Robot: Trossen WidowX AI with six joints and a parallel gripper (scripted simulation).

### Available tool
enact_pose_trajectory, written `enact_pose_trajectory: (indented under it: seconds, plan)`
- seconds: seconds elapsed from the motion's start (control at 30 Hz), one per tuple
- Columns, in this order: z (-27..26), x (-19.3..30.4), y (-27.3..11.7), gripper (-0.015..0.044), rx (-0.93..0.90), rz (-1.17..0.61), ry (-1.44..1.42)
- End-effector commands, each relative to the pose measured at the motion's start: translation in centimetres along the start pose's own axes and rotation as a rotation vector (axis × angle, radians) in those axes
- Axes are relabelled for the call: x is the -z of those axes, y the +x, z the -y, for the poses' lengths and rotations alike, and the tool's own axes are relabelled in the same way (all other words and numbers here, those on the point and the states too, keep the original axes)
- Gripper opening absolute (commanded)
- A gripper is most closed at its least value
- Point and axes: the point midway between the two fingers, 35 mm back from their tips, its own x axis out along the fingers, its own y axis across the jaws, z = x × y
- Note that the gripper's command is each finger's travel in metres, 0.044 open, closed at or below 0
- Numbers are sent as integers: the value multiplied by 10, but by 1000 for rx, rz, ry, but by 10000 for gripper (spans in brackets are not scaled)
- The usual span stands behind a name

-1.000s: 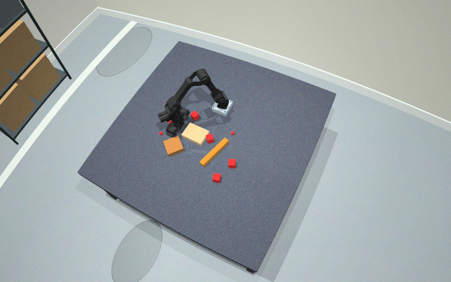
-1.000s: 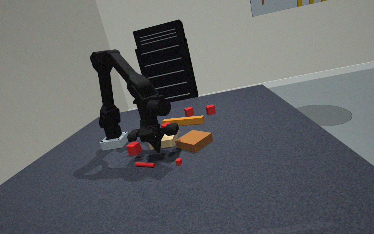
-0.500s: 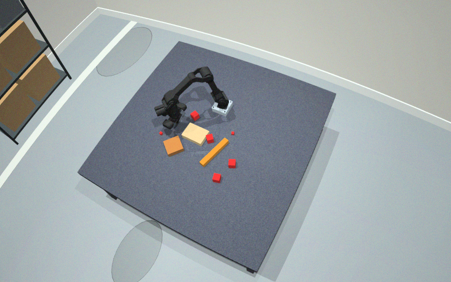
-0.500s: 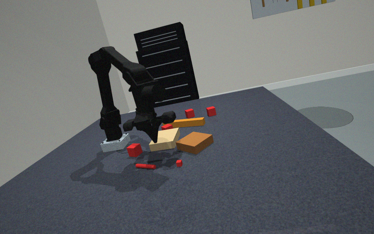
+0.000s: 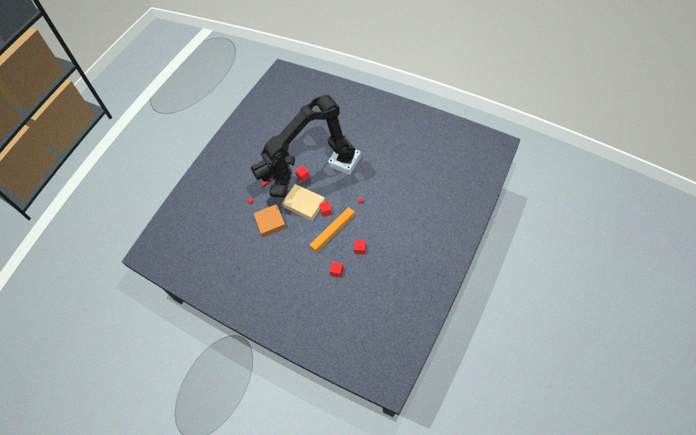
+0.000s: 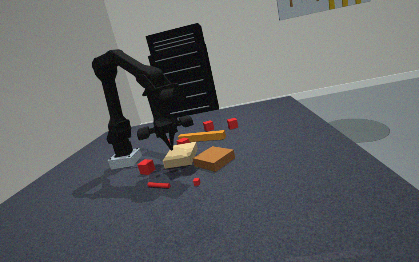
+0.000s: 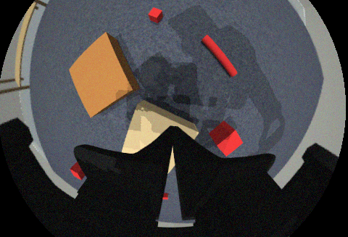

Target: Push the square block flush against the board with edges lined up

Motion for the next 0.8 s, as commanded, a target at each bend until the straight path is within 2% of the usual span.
enact_pose_trajectory:
  seconds: [0.0,0.77]
  plan:
    - [1,18,1,0,8,-10,-118]
    - [12,115,2,0,1,-19,-886]
